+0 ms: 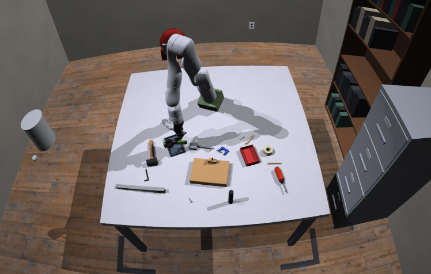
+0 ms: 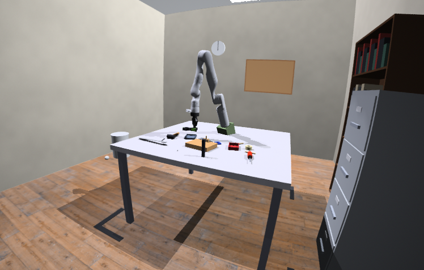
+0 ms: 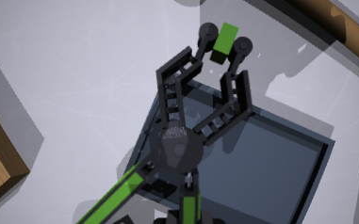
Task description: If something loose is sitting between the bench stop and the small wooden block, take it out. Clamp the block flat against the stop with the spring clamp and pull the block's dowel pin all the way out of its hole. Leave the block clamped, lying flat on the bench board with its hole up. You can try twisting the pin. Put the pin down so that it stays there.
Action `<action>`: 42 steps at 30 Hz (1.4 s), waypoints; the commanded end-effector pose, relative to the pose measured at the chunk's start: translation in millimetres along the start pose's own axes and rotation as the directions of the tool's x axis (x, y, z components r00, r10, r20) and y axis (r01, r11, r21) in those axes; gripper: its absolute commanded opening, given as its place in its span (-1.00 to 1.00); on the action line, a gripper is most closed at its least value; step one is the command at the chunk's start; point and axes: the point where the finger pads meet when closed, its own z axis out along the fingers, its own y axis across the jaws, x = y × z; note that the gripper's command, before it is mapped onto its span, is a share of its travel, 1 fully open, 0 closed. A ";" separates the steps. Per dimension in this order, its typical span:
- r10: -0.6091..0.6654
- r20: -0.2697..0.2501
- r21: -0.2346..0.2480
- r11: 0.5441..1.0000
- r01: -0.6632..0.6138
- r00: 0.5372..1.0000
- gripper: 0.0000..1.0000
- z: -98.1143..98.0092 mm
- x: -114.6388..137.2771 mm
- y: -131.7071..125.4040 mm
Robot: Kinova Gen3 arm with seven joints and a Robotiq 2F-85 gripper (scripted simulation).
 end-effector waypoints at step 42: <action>0.001 0.001 -0.002 1.000 -0.001 1.000 -0.80 -14.8 0.3 -0.1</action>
